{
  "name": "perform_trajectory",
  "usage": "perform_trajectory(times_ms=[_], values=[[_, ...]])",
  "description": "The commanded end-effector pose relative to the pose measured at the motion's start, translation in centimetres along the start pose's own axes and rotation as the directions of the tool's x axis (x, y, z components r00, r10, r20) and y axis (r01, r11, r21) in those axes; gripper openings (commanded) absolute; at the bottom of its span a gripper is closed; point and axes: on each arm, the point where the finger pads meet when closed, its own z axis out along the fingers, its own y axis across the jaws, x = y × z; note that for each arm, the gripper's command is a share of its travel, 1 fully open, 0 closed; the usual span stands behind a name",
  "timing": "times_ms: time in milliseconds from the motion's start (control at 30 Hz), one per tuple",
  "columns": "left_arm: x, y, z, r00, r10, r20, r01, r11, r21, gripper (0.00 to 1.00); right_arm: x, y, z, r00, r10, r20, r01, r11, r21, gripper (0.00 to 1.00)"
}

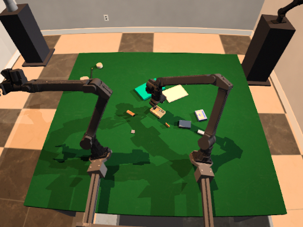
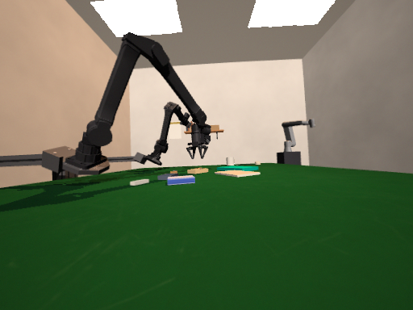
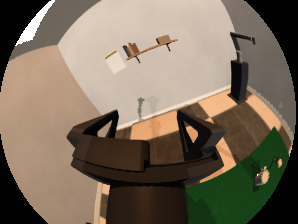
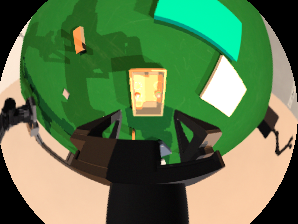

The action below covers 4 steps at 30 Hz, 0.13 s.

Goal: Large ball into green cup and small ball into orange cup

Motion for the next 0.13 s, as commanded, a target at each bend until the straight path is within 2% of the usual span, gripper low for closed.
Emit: perform_trajectory(times_ms=[0,100], values=[[-0.99,0.62,-0.46,0.999,-0.004,0.035,0.004,1.0,-0.012,1.0,-2.0,-0.45,-2.1,0.999,0.015,0.043,-0.015,1.0,0.004,0.87],[-0.99,0.62,-0.46,0.999,-0.004,0.035,0.004,1.0,-0.012,1.0,-2.0,-0.45,-2.1,0.999,0.015,0.043,-0.015,1.0,0.004,0.87]])
